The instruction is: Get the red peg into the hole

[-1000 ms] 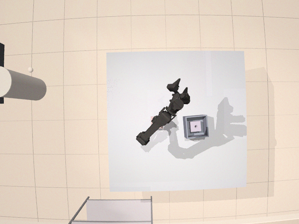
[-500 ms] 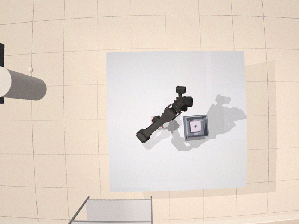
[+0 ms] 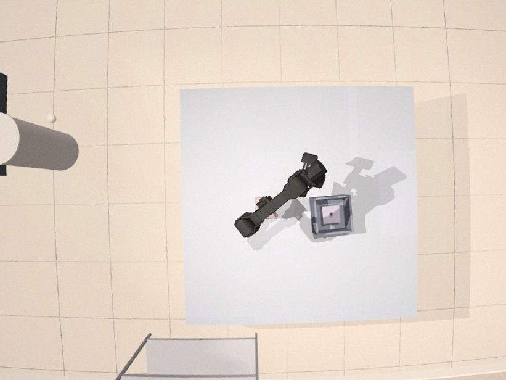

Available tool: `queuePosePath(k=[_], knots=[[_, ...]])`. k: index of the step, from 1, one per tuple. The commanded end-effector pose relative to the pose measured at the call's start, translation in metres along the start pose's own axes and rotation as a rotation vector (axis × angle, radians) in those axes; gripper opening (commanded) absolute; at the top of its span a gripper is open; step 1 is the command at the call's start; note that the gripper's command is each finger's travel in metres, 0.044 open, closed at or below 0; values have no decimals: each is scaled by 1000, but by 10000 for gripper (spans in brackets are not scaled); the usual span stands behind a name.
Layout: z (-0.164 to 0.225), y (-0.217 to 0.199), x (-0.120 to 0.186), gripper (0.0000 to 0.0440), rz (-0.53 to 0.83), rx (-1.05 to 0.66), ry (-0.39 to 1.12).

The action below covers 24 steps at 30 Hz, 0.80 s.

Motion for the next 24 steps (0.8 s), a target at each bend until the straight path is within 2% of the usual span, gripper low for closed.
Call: queuePosePath(k=[1,14,24], knots=[[4,-9,-16,440,104,-59,53],[19,-27,-73,440,447,-236,192],[29,-35,-116,440,569,-281,204]])
Point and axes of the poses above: the point midway between the two fingers, 35 mm back from their tips, its own x axis back along the fingers, its own y axis across the jaws, z = x × y, the point moved 9 cm from there along x, back along the fingers, and after that the axes turned 5 degrees about x, right-handed, at the moved point
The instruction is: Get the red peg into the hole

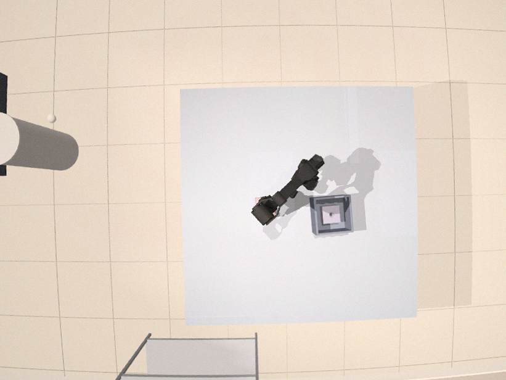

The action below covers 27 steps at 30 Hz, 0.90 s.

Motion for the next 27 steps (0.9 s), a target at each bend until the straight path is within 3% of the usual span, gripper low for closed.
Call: queuePosePath(k=[1,15,17,27], knots=[[1,3,-17,440,37,-11,-6],[0,14,-73,432,50,-6,-63],[-1,15,-79,397,55,-3,-64],[-4,17,-98,135,99,-14,-50]])
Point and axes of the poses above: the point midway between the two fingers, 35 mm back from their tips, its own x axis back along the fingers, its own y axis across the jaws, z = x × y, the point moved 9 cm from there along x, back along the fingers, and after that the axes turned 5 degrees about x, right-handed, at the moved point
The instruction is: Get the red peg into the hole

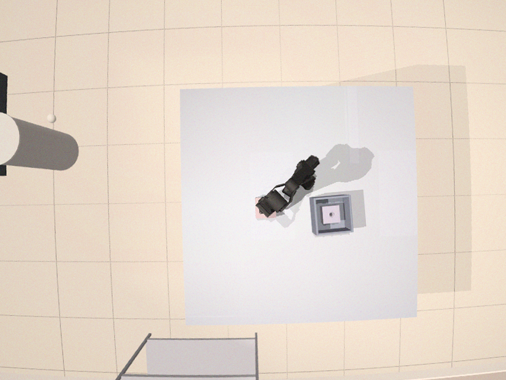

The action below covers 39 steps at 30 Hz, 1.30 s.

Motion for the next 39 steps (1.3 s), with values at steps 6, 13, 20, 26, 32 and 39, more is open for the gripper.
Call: queuePosePath(k=[6,13,20,26,32,39], knots=[[-3,1,-9,1,65,-15,5],[-15,3,16,0,61,-13,-66],[-28,0,45,0,57,-23,-121],[-43,-2,72,0,43,-59,-167],[-62,-7,93,0,37,-126,-207],[-91,-16,104,0,32,-216,-245]])
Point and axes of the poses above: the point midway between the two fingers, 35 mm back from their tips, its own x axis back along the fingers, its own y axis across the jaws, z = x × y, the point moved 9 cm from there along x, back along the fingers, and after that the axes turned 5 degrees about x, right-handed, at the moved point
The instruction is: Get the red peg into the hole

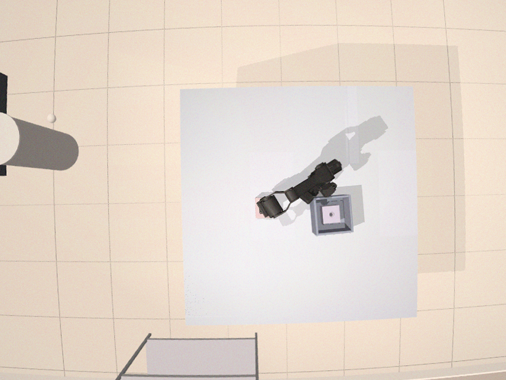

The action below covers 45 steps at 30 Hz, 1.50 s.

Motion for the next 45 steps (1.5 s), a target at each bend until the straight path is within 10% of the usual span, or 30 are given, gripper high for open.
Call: queuePosePath(k=[1,35,45], knots=[[-17,-2,2,0,0,-42,-23],[-141,-24,-83,0,-39,-61,14],[-147,-27,-110,162,-54,23,90]])
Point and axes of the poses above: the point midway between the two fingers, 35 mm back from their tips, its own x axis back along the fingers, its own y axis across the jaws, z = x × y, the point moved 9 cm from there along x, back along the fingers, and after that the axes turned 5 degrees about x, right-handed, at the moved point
